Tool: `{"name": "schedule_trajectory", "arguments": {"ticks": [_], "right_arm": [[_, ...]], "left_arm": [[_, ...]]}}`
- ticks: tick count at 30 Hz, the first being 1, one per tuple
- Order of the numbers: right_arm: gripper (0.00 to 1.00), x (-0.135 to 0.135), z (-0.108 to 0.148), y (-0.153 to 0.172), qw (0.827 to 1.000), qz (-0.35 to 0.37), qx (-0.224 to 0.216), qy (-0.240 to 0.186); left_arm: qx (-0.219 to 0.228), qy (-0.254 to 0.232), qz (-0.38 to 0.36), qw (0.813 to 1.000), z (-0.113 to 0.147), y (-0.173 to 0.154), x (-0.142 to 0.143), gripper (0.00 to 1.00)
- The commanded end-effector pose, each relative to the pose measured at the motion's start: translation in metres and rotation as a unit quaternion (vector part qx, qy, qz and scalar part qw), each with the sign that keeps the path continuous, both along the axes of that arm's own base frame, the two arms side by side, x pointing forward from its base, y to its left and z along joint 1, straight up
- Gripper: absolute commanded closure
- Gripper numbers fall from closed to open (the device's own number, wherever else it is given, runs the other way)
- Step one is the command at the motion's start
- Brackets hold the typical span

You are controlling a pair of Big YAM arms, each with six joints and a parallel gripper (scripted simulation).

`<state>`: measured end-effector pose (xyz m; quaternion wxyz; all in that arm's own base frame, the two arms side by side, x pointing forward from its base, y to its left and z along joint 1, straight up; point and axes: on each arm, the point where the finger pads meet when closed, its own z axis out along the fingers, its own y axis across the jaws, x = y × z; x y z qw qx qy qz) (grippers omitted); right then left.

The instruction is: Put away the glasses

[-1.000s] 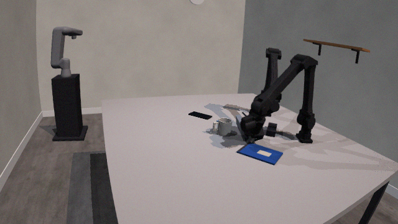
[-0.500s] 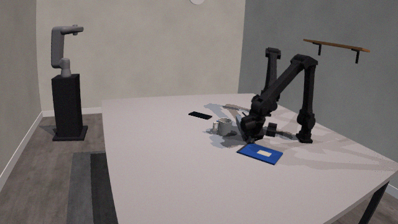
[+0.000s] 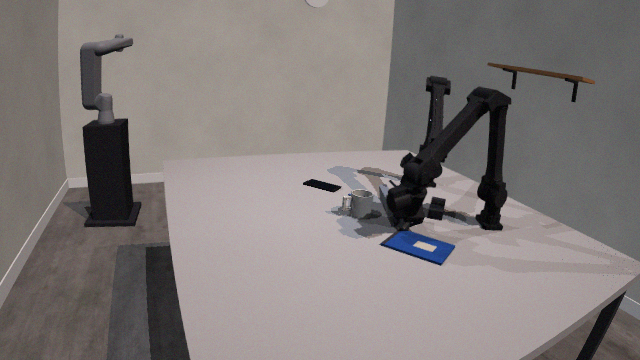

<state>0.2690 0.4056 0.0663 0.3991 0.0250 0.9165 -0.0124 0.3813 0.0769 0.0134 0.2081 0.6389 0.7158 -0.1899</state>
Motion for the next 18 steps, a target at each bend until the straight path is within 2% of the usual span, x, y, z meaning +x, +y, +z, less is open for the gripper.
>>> {"name": "schedule_trajectory", "arguments": {"ticks": [1,3,10,12,15,16,18], "right_arm": [[1.00,0.002,0.008,-0.005,1.000,-0.003,0.003,0.007],[1.00,0.002,0.001,-0.007,1.000,-0.001,-0.004,0.016],[1.00,0.003,0.010,-0.007,1.000,-0.001,0.008,0.027],[1.00,0.007,0.012,0.005,0.999,0.000,0.014,0.032],[1.00,0.005,0.006,-0.001,0.999,-0.002,0.009,0.038],[1.00,0.008,0.019,0.008,0.999,0.000,0.023,0.036],[1.00,0.008,0.024,0.007,0.999,0.001,0.027,0.040]], "left_arm": [[0.013,-0.024,0.005,1.000,0.014,0.011,0.023,0.43],[0.013,-0.024,0.005,1.000,0.014,0.011,0.023,0.43],[0.013,-0.024,0.005,1.000,0.014,0.011,0.023,0.43],[0.013,-0.024,0.005,1.000,0.014,0.011,0.023,0.43],[0.013,-0.024,0.005,1.000,0.014,0.011,0.023,0.43],[0.013,-0.024,0.005,1.000,0.014,0.011,0.023,0.43],[0.013,-0.024,0.005,1.000,0.014,0.011,0.023,0.43]]}}
